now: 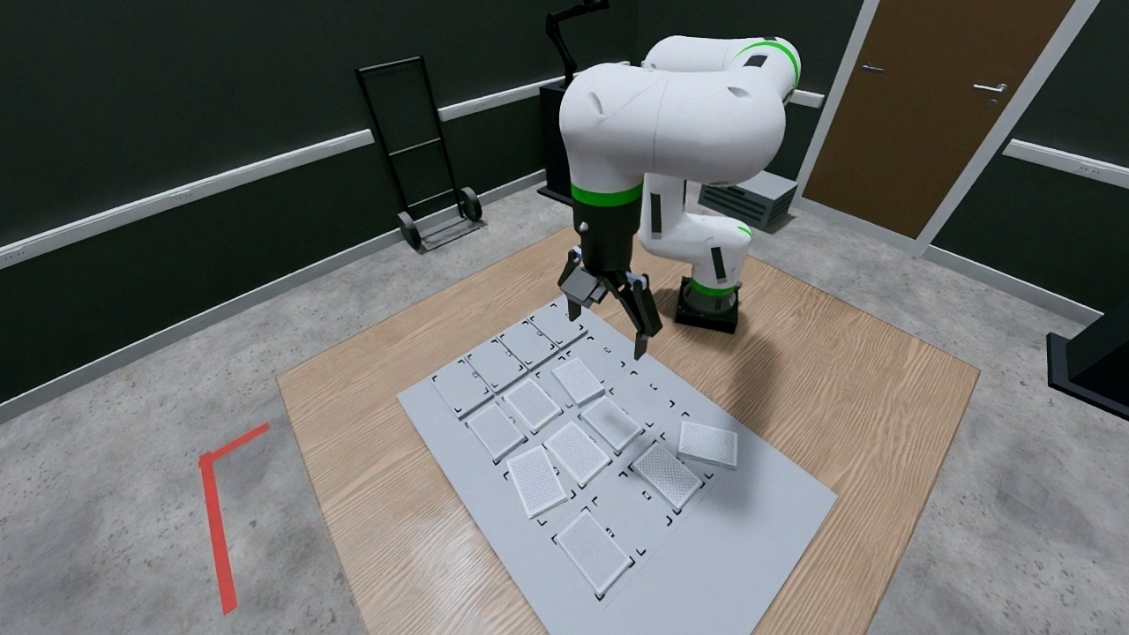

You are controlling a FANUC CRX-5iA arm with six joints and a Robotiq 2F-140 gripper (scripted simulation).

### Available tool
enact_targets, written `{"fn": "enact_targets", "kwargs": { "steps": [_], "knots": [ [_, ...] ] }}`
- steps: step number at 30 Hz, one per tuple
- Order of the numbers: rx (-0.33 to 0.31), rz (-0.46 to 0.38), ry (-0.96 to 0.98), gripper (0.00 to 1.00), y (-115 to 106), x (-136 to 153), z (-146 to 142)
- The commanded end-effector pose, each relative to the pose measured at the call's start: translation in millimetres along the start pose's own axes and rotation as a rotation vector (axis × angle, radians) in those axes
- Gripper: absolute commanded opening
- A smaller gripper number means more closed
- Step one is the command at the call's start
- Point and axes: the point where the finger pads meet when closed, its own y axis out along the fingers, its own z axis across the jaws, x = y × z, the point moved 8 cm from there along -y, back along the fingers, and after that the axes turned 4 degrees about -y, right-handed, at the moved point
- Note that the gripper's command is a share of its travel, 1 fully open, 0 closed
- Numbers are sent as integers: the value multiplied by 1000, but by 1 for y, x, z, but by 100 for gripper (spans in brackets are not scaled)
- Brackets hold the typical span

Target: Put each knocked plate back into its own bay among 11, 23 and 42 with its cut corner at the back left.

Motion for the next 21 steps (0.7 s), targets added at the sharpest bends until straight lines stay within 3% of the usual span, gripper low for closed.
{"fn": "enact_targets", "kwargs": {
  "steps": [1, 17, 18, 21],
  "knots": [
    [0, 2, 0, 100, -1, 0, 0],
    [0, 2, 0, 100, -1, 0, 0],
    [1, 2, 33, 70, 3, -2, 2],
    [2, 4, 133, 70, 17, -8, 6]
  ]
}}
